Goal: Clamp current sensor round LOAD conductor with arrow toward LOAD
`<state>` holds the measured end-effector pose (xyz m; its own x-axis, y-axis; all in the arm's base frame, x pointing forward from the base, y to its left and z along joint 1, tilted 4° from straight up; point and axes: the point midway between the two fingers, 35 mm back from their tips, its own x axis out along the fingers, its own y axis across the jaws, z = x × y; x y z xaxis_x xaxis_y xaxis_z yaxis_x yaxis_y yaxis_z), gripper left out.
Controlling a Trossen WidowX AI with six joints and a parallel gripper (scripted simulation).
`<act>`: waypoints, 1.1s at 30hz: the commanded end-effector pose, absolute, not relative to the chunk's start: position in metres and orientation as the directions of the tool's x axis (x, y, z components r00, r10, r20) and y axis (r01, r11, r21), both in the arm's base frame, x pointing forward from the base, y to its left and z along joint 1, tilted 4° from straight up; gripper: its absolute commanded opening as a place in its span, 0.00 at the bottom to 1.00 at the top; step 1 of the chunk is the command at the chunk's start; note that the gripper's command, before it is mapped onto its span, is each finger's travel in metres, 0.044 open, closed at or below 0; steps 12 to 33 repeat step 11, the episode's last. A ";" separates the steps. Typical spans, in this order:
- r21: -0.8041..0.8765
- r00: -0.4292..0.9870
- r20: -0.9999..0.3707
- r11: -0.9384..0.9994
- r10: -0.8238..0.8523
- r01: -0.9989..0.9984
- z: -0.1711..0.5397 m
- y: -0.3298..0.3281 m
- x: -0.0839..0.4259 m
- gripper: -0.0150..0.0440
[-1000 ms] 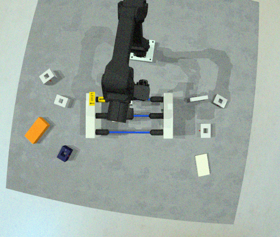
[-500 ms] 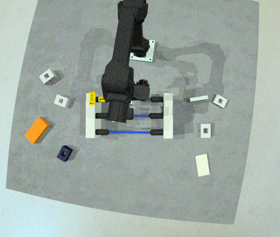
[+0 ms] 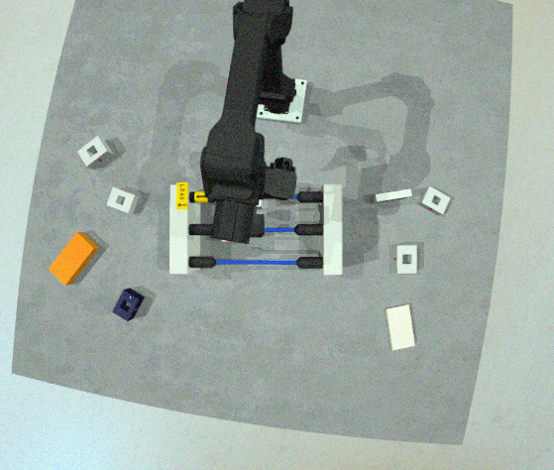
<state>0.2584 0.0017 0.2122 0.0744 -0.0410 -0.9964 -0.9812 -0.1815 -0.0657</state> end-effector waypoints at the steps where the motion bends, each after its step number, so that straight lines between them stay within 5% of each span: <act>1: -0.063 0.072 -0.996 -0.179 -0.046 -0.982 0.212 0.001 0.258 1.00; 33: -0.066 0.074 -0.996 -0.182 -0.041 -0.981 0.212 0.002 0.258 1.00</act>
